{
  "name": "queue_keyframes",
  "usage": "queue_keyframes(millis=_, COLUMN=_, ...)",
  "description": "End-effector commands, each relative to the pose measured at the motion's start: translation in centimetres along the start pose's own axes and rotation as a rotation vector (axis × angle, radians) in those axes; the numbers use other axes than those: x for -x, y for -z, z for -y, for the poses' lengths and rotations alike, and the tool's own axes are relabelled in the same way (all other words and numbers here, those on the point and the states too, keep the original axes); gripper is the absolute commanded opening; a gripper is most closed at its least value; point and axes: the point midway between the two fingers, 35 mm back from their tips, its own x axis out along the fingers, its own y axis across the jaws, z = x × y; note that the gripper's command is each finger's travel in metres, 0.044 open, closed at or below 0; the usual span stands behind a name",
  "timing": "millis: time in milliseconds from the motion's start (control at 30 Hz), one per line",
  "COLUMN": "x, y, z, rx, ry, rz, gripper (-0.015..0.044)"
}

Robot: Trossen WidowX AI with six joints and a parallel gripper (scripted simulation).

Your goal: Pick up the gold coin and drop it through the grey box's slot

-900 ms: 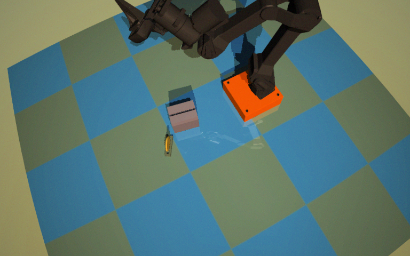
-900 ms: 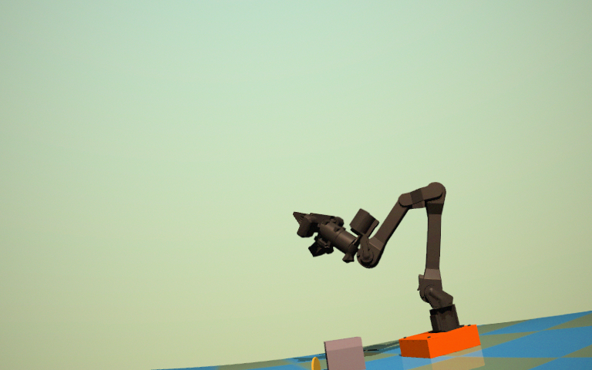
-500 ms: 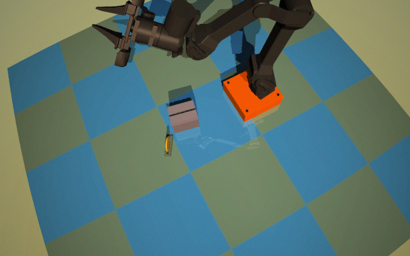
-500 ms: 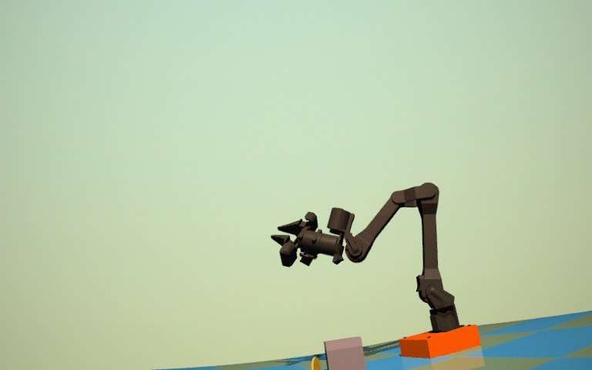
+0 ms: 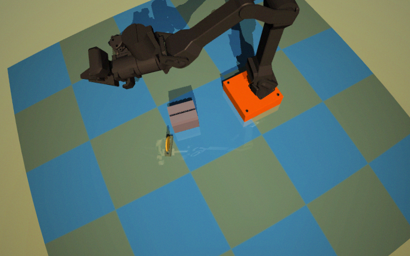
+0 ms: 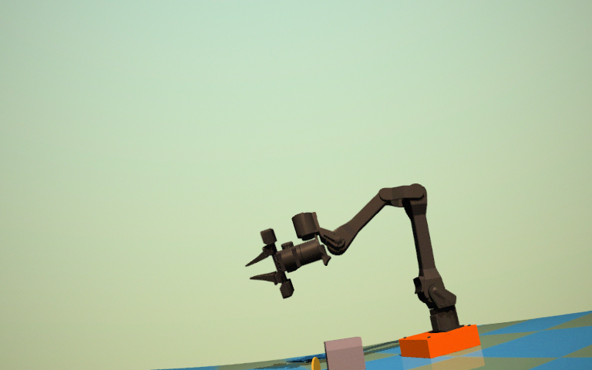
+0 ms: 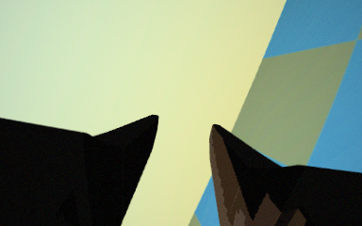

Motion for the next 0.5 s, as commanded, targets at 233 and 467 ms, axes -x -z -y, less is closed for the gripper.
queue_keyframes(millis=233, x=1.4, y=11.3, z=7.6, rx=1.18, ry=0.298, rz=-0.706, gripper=0.0161)
queue_keyframes(millis=467, x=5.3, y=14.1, z=10.0, rx=1.65, ry=0.215, rz=-1.163, gripper=0.0161)
